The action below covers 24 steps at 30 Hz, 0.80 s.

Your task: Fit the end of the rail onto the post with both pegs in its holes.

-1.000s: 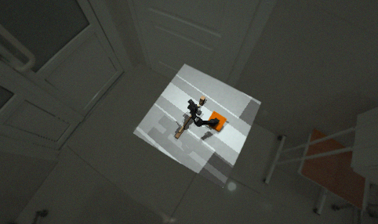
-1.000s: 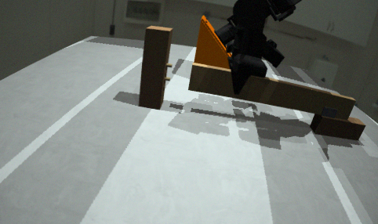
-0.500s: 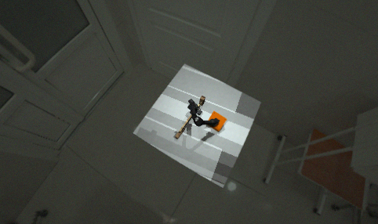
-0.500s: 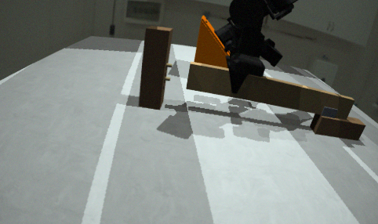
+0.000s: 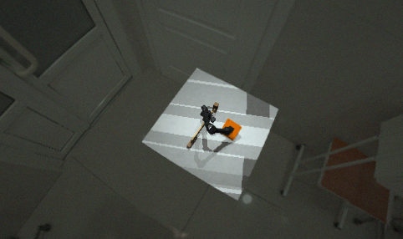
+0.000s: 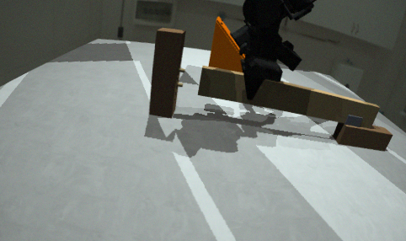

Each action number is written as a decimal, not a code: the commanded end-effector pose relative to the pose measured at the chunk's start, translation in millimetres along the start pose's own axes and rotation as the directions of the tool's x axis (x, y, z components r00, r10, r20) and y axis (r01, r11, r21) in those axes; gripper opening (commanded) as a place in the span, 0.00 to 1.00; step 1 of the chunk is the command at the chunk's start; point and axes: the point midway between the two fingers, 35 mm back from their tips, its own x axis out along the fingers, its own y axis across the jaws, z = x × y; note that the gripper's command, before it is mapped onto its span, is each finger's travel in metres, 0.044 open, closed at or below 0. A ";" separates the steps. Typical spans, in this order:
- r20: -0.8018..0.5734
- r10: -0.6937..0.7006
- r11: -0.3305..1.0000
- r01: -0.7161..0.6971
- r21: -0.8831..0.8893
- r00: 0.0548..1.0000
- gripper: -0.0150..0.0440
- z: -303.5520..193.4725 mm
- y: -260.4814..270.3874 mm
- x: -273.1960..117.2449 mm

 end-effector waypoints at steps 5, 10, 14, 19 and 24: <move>0.001 -0.008 1.000 0.008 -0.001 1.000 0.25 -2.9 -2.5 -2.0; 0.001 -0.008 1.000 0.008 -0.001 1.000 0.25 -4.4 -2.8 -1.4; 0.001 -0.008 1.000 0.008 -0.001 1.000 0.25 -5.6 -2.9 -1.0; 0.001 -0.008 1.000 0.008 -0.001 1.000 0.25 -7.1 -3.1 -1.0; 0.001 -0.008 1.000 0.008 -0.001 1.000 0.25 -8.6 -3.2 -1.4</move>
